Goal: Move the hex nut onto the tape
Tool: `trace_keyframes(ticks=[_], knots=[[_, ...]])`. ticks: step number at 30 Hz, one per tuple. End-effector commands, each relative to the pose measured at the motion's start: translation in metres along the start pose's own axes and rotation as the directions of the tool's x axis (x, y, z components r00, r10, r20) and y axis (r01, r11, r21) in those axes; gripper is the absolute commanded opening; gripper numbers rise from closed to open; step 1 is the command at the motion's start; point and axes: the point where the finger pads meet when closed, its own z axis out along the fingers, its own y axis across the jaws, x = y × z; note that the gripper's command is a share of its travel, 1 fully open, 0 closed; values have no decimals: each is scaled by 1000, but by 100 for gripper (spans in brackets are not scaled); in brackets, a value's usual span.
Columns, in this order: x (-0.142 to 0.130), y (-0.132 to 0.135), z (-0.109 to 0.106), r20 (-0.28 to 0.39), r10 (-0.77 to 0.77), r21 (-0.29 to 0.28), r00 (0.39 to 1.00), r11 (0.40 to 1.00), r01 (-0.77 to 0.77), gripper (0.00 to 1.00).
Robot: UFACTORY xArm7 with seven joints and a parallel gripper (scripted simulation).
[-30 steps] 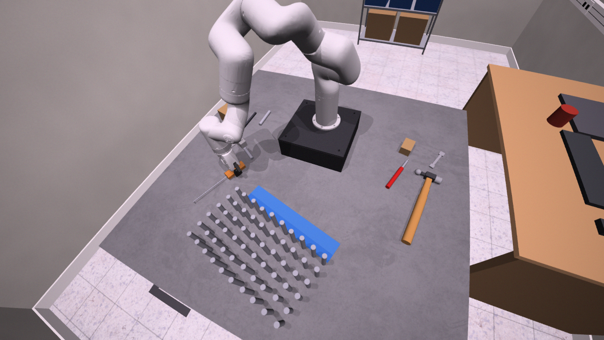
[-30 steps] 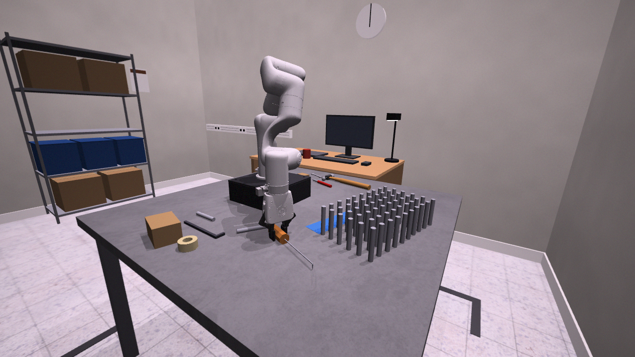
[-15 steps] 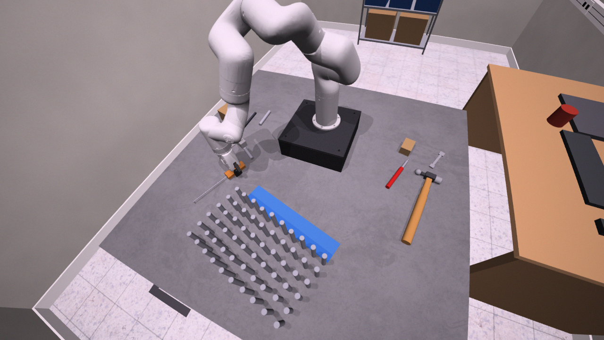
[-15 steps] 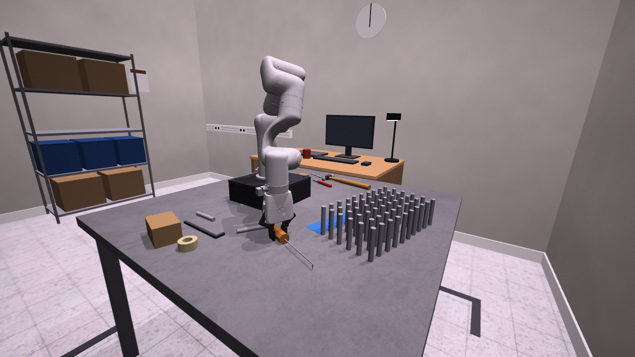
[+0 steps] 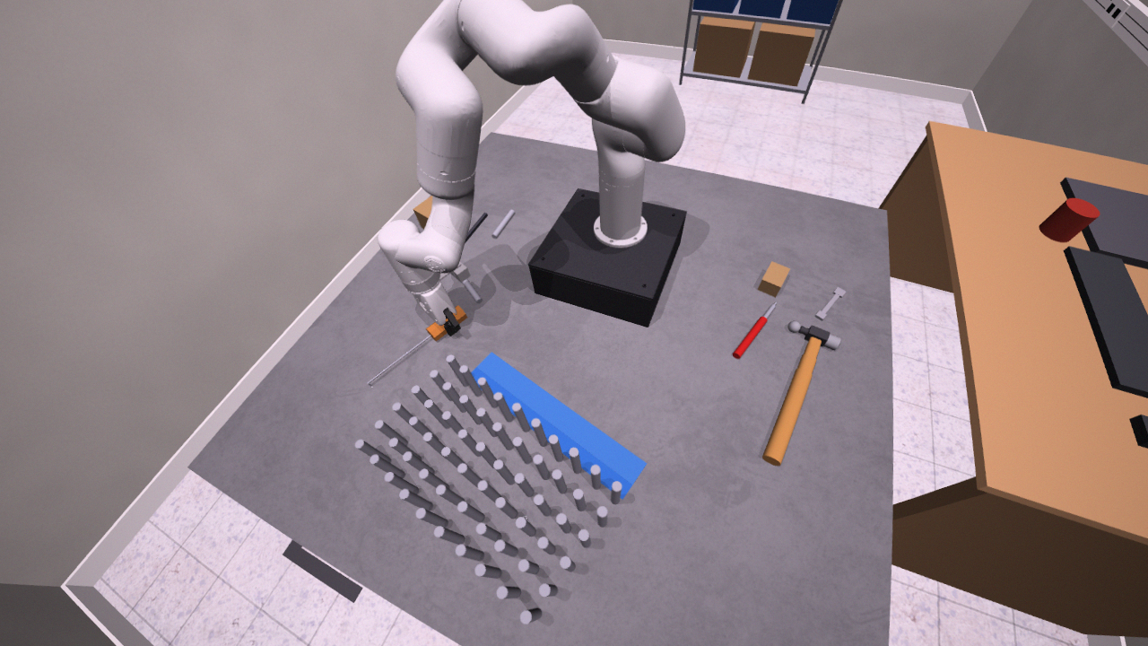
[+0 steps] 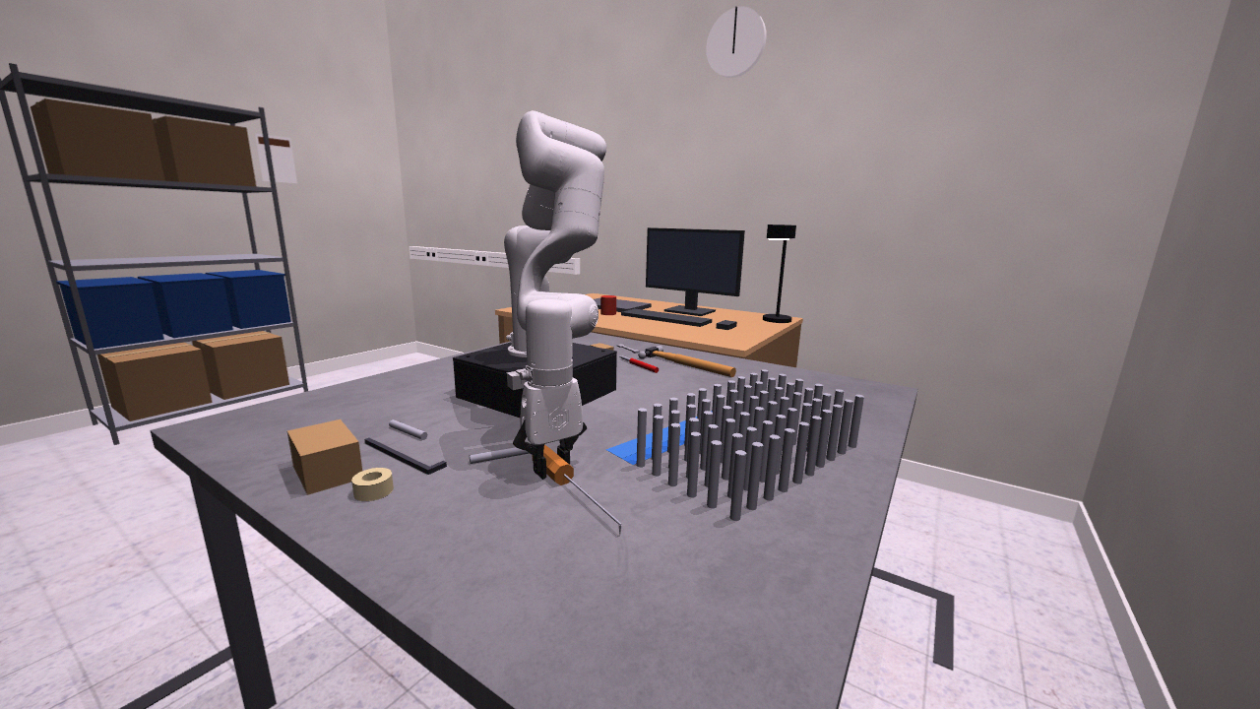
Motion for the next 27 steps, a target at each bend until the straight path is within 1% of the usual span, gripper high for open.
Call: trace_keyframes(ticks=[1, 8, 11, 17, 23, 25, 27], knots=[[-2, -1, -2, 4, 0, 1, 1000, 1000, 0, 0], [-2, -1, -8, 4, 0, 1, 1000, 1000, 0, 0], [-2, -1, -15, 4, 0, 1, 1000, 1000, 0, 0], [-1, -1, -34, 4, 0, 1, 1000, 1000, 0, 0], [-1, 0, -61, 4, 0, 1, 1000, 1000, 0, 0], [-1, 0, -61, 4, 0, 1, 1000, 1000, 0, 0], [-1, 0, -70, 4, 0, 1, 1000, 1000, 0, 0]])
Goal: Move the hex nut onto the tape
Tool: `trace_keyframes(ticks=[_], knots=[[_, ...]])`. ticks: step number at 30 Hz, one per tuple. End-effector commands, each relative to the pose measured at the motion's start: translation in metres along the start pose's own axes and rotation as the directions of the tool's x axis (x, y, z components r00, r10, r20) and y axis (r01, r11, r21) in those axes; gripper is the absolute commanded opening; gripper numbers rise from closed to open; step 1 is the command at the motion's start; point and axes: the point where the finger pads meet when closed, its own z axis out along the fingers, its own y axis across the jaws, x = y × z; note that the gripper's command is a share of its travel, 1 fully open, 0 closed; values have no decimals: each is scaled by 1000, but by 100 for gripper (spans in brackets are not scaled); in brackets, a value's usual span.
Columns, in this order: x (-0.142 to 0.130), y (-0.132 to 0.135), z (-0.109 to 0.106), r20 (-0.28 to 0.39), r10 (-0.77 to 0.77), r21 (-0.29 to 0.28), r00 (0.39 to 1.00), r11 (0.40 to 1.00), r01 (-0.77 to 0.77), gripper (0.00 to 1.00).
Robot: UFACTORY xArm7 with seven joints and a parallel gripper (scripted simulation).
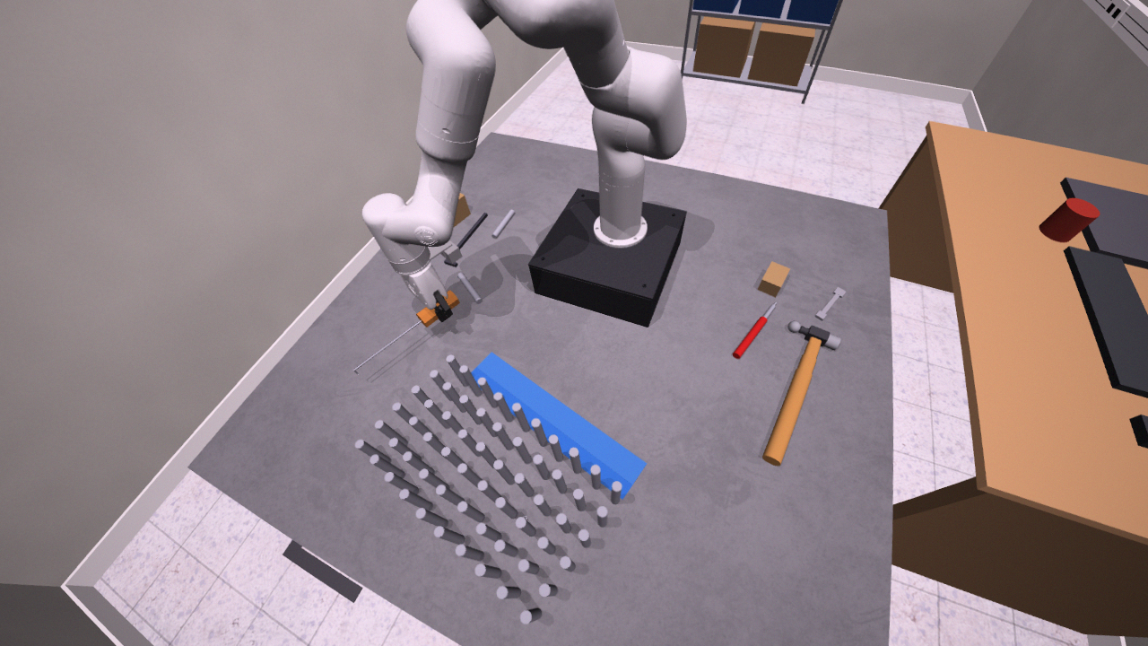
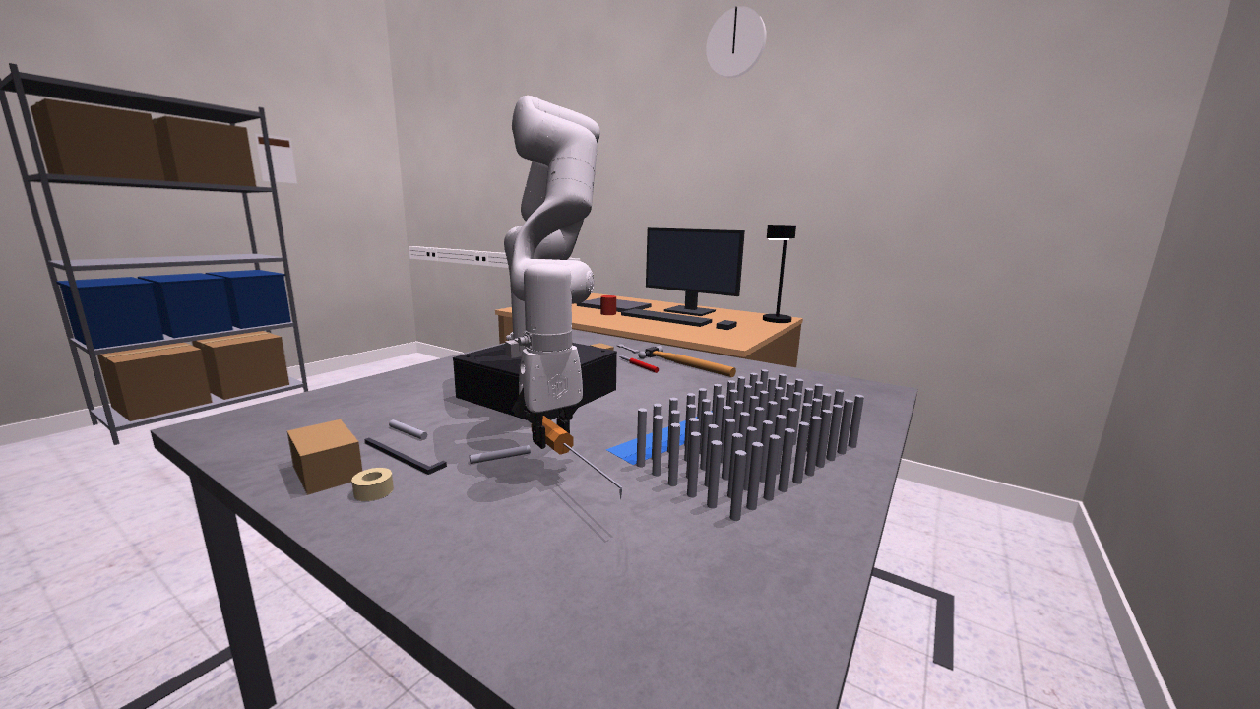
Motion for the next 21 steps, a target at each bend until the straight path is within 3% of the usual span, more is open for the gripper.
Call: trace_keyframes(ticks=[1, 13, 21], knots=[[-1, 0, -17, 1, 0, 2, 1000, 1000, 0, 0], [-1, 0, -68, 1, 0, 2, 1000, 1000, 0, 0], [-1, 0, -84, 1, 0, 2, 1000, 1000, 0, 0]])
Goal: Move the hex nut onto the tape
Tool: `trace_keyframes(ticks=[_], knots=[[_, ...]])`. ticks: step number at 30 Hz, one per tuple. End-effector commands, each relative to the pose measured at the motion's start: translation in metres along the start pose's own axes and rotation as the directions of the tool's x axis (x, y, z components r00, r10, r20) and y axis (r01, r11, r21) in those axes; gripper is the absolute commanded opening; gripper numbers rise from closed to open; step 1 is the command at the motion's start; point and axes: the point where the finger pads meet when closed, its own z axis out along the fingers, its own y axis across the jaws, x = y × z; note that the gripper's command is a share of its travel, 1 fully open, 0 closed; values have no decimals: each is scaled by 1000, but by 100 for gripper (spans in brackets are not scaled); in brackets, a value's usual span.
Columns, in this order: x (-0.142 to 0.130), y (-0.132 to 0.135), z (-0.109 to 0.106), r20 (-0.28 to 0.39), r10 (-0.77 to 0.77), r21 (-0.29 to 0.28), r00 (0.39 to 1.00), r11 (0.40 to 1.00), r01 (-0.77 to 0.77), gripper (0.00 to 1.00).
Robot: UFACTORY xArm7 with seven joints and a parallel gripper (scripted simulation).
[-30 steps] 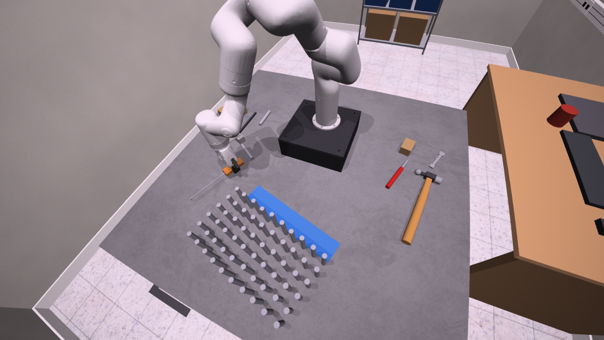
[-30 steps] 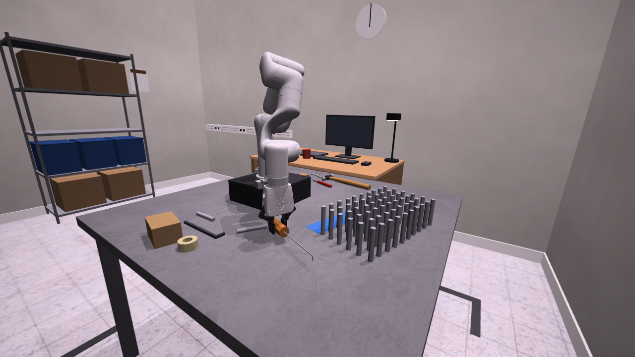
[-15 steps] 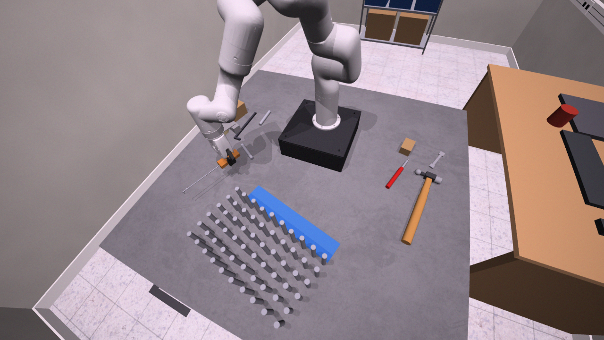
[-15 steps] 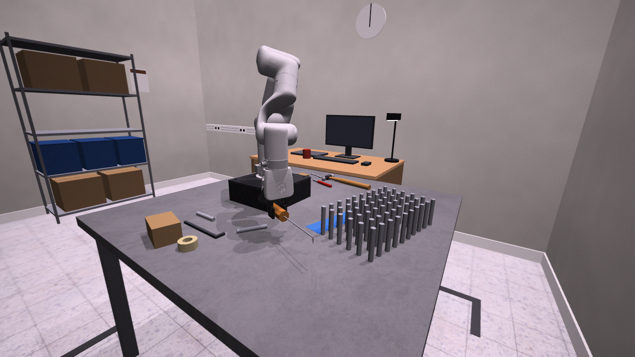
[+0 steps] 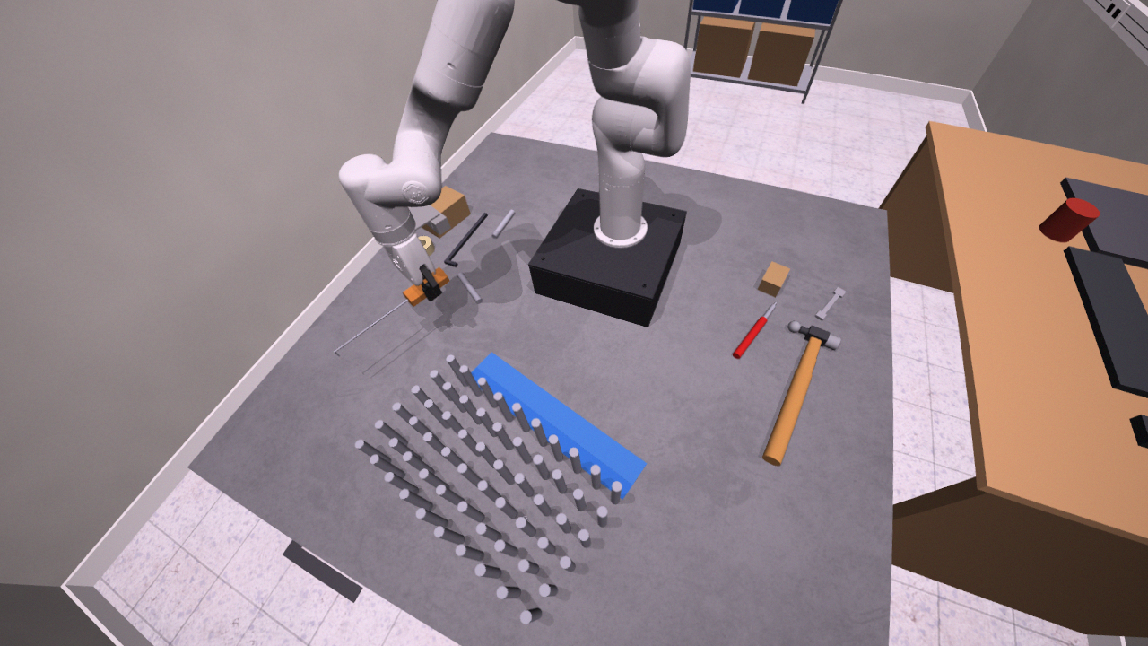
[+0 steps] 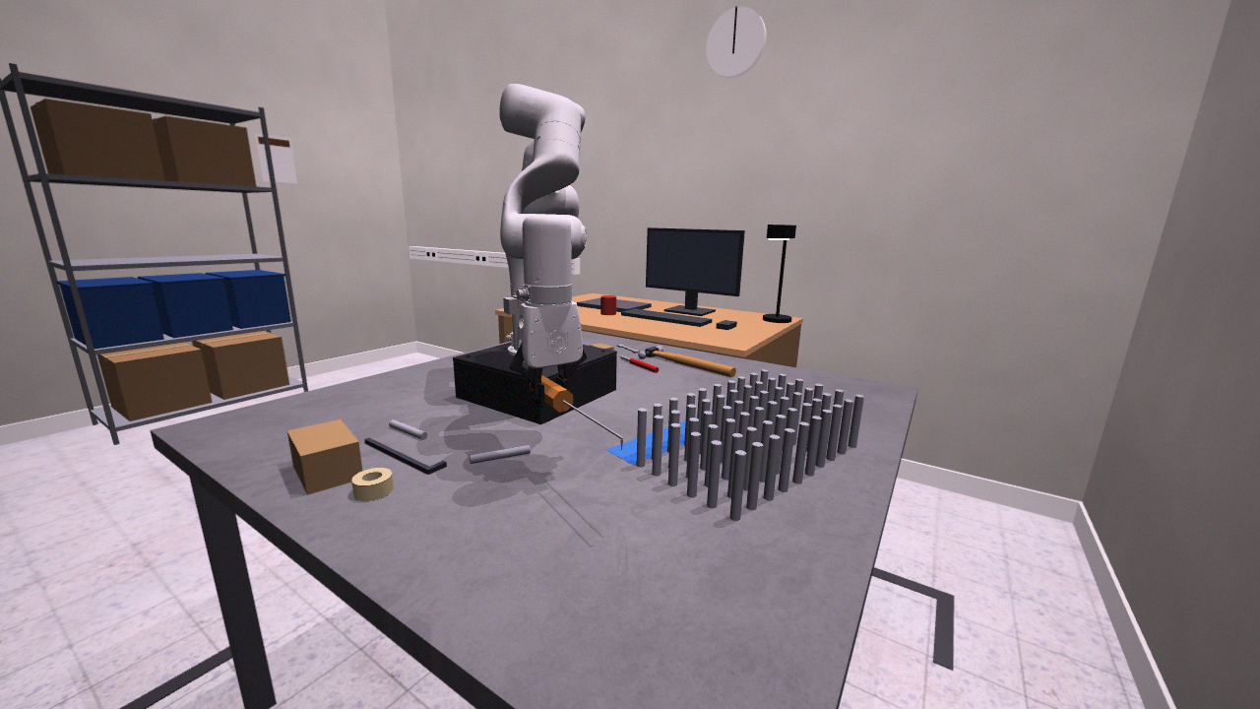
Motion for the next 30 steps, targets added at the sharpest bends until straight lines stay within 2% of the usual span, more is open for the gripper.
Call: trace_keyframes(ticks=[1, 8, 22, 26, 28, 30], knots=[[-1, 0, -10, 4, 0, 2, 1000, 1000, 0, 0], [-1, 0, -18, 4, 0, 2, 1000, 1000, 0, 0], [-1, 1, -18, 4, 0, 2, 1000, 1000, 0, 0], [10, 22, -18, 3, -5, 3, 1000, 1000, 5, 0], [10, 22, -18, 3, -5, 3, 1000, 1000, 5, 0], [23, 46, -18, 3, -12, 2, 1000, 1000, 12, 0]])
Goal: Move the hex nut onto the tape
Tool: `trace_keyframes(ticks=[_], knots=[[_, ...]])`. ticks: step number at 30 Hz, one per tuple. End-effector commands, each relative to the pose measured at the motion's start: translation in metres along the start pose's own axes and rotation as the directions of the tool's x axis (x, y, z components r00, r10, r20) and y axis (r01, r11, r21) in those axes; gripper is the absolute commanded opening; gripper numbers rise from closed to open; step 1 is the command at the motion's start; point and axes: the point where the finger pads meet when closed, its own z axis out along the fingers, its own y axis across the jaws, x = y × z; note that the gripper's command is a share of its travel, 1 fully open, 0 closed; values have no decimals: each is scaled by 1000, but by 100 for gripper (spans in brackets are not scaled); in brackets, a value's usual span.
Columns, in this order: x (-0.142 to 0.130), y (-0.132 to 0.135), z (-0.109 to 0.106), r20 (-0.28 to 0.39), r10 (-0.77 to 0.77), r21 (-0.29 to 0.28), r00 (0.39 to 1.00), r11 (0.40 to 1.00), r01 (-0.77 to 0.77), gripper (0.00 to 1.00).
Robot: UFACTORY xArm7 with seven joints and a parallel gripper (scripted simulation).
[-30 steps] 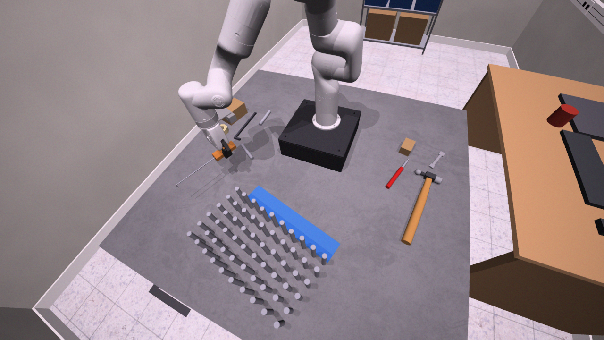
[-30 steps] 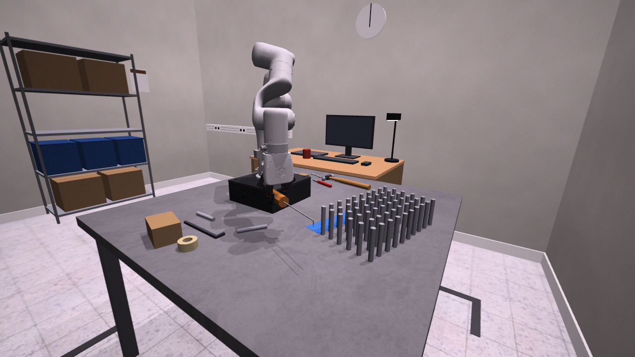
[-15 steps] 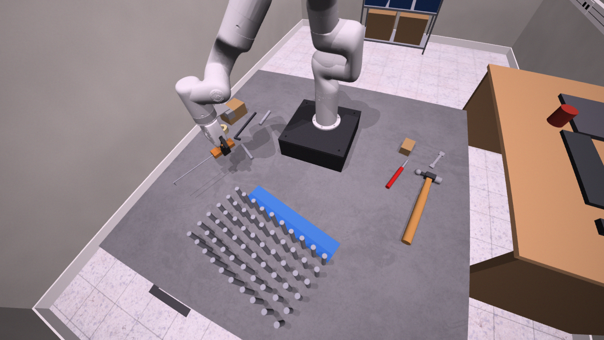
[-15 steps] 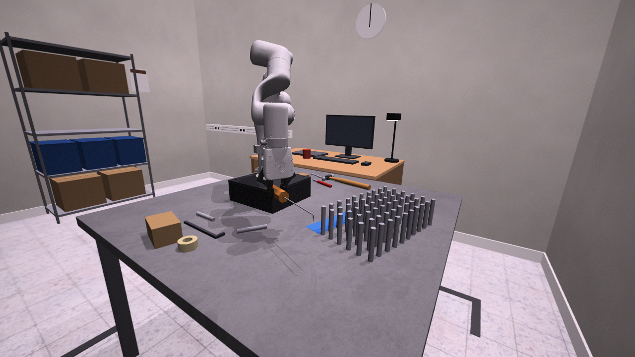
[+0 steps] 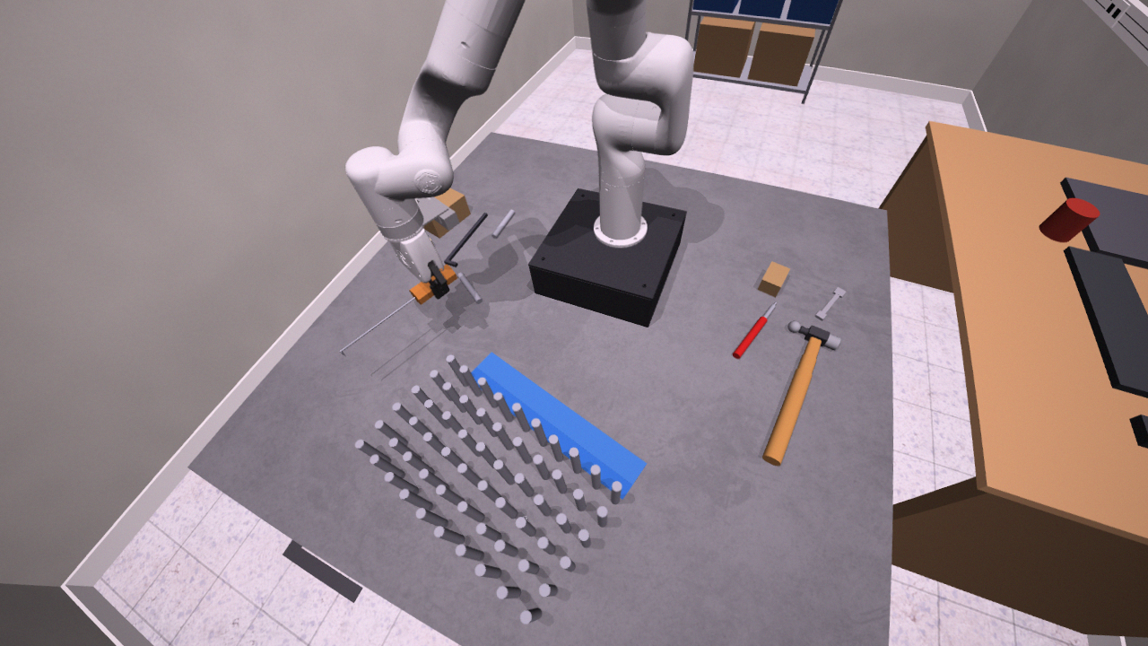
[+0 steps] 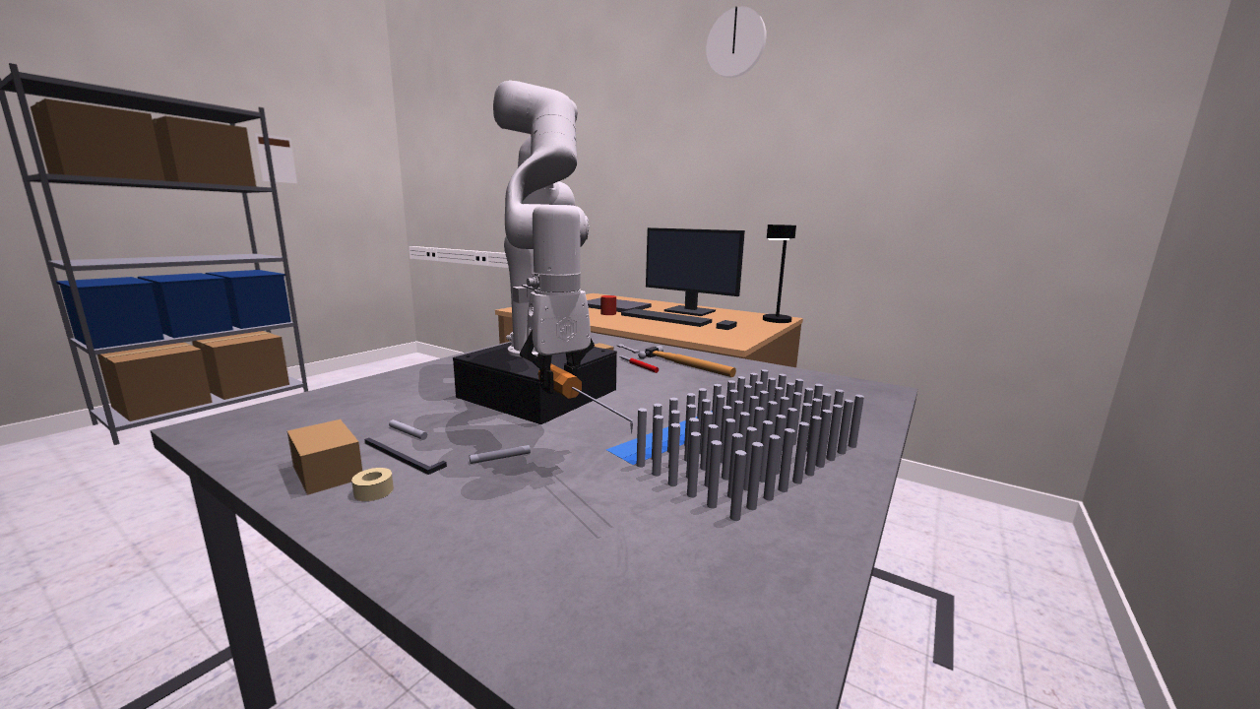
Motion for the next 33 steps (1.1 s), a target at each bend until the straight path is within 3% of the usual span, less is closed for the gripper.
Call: trace_keyframes(ticks=[1, 13, 15, 16, 20, 29, 33], knots=[[19, 37, -2, 4, -8, 4, 1000, 1000, 8, 0], [100, 195, 4, 3, -80, 4, 997, 997, 80, 0], [100, 195, 4, 3, -80, 4, 997, 997, 80, 0], [119, 230, 5, 3, -86, 5, 996, 996, 86, 0], [138, 263, 5, 3, -102, 5, 995, 995, 102, 0], [196, 374, 0, 2, -105, 4, 994, 994, 105, 0], [199, 382, 0, 2, -105, 4, 994, 994, 105, 0]])
